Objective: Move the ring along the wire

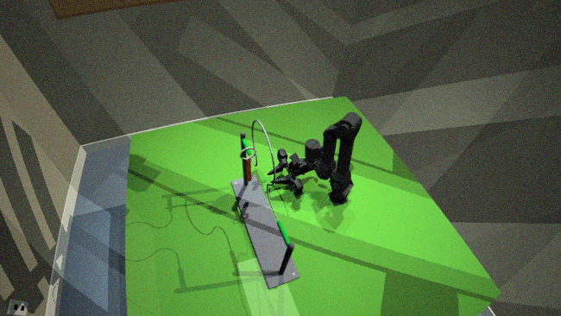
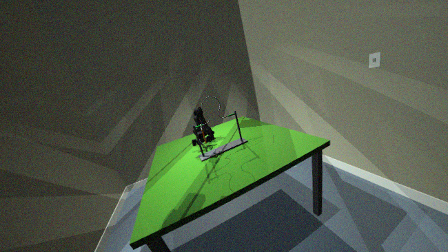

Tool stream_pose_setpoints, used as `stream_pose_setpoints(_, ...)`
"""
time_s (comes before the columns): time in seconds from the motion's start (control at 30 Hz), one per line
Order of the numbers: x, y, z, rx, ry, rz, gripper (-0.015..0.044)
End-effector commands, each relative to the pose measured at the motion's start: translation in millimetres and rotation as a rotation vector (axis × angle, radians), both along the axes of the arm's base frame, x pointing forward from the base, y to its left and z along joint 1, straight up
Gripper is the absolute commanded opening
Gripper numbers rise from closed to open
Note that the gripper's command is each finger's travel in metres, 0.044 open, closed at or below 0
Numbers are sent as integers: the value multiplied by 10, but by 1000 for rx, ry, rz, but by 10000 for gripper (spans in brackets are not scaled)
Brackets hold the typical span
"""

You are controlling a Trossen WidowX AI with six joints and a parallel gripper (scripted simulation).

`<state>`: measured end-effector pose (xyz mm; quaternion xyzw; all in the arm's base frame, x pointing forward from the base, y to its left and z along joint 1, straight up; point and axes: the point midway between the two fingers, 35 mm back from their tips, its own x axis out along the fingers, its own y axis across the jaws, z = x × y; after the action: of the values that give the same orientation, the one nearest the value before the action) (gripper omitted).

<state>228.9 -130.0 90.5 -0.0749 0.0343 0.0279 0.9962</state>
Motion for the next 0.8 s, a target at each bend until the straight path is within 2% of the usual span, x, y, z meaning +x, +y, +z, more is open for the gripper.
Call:
stream_pose_setpoints(0.0, 82, 7, 73, 27, -10, -2, 160)
stream_pose_setpoints(0.3, 461, 45, 471, 135, -78, -26, 160)
stream_pose_setpoints(0.77, 606, 33, 492, 138, -81, -27, 160)
